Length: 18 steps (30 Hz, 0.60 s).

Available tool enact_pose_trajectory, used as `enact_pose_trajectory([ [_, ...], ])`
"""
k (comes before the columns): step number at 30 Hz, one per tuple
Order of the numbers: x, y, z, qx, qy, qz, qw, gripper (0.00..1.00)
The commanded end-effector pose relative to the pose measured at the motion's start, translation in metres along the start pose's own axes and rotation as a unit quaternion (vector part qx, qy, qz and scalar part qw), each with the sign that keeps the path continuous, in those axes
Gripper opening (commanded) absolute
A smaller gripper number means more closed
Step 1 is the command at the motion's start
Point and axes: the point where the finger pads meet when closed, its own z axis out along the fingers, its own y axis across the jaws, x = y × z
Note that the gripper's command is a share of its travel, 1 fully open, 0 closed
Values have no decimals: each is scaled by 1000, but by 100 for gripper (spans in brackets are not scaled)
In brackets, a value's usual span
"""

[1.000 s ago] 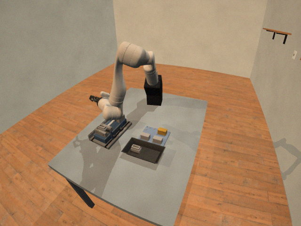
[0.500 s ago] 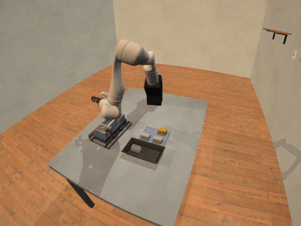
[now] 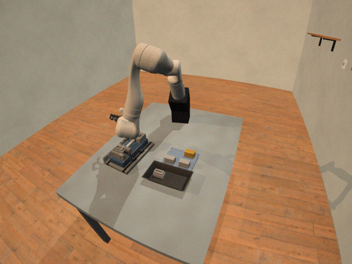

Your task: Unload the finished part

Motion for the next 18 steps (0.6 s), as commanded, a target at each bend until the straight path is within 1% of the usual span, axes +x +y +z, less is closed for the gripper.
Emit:
enact_pose_trajectory([
  [1,-1,0,-2,-9,-4,4,1000,100],
  [4,-1,0,-2,-9,-4,4,1000,100],
  [5,-4,9,-5,-31,-11,8,999,100],
  [10,-4,9,-5,-31,-11,8,999,100],
  [11,-7,17,-9,-54,-18,11,998,100],
  [16,-7,17,-9,-54,-18,11,998,100],
  [17,-10,25,-14,-76,-26,14,997,100],
  [18,-10,25,-14,-76,-26,14,997,100],
])
